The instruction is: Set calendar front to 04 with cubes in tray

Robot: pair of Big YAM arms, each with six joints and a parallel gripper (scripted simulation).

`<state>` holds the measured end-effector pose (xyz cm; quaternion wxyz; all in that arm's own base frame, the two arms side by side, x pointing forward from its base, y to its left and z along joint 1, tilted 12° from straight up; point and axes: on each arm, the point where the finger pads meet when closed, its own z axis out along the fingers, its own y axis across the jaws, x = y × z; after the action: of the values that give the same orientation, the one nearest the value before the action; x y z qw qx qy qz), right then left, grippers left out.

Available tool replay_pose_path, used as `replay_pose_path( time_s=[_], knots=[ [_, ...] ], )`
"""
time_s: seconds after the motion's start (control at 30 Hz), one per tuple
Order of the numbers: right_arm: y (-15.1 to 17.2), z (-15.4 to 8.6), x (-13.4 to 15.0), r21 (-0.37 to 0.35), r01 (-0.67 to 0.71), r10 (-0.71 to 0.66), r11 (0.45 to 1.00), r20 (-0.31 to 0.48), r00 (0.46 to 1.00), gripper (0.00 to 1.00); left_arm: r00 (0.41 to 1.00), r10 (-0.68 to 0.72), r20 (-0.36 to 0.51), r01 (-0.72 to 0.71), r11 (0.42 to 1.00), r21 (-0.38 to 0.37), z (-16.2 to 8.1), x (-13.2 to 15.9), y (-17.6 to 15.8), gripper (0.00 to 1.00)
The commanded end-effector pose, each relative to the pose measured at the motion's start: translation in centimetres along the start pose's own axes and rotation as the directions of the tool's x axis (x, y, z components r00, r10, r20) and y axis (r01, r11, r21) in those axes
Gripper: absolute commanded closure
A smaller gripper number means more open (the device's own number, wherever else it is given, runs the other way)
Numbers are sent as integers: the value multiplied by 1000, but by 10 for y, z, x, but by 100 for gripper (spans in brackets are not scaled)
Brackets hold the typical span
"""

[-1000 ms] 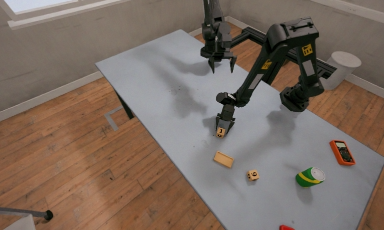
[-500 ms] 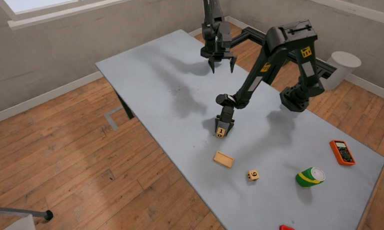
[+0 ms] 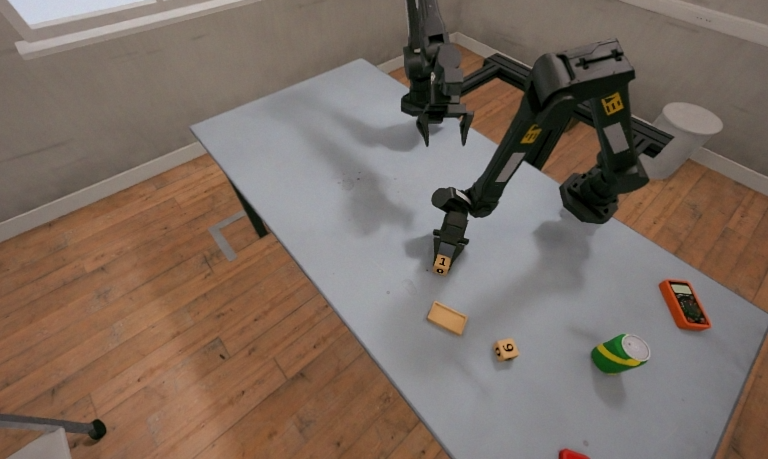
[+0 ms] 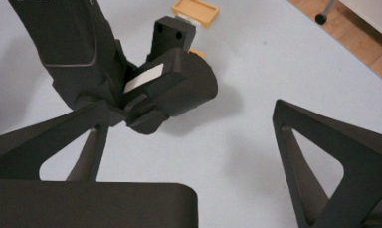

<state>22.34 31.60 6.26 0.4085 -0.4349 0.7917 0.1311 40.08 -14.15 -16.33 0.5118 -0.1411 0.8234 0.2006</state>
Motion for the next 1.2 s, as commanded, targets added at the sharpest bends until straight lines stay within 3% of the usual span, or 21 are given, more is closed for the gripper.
replay_pose_path(
  time_s=[0.0,0.13,0.23,0.27,0.37,0.4,0.77,1.0,1.17],
  knots=[
    [-2,2,-6,5,-8,8,1000,7,1000,0,1000,-14,12,14,1000,14,-1,-5,-4,60],
    [-2,2,-6,5,-8,8,1000,7,1000,0,1000,-19,13,19,1000,14,-1,-5,-4,65],
    [-2,2,-6,5,-8,8,1000,7,1000,0,1000,-12,11,12,1000,13,-2,-4,-1,99],
    [-2,2,-6,5,-8,8,1000,7,1000,0,1000,-13,11,13,1000,12,-2,-4,-1,100],
    [-2,2,-6,5,-8,8,1000,7,1000,0,1000,-25,16,24,999,26,-9,-13,-7,66],
    [-2,2,-6,5,-8,8,1000,7,1000,0,1000,-23,12,22,1000,21,-12,-16,-5,65],
    [-2,2,-6,5,-8,8,1000,7,1000,0,1000,-23,13,23,1000,20,-38,-60,-3,65],
    [-2,2,-6,5,-8,8,1000,7,1000,0,1000,-7,10,7,1000,3,-8,-28,-4,65],
    [-2,2,-6,5,-8,8,1000,7,1000,0,1000,-4,11,4,1000,5,-3,-17,-6,65]
  ],
)
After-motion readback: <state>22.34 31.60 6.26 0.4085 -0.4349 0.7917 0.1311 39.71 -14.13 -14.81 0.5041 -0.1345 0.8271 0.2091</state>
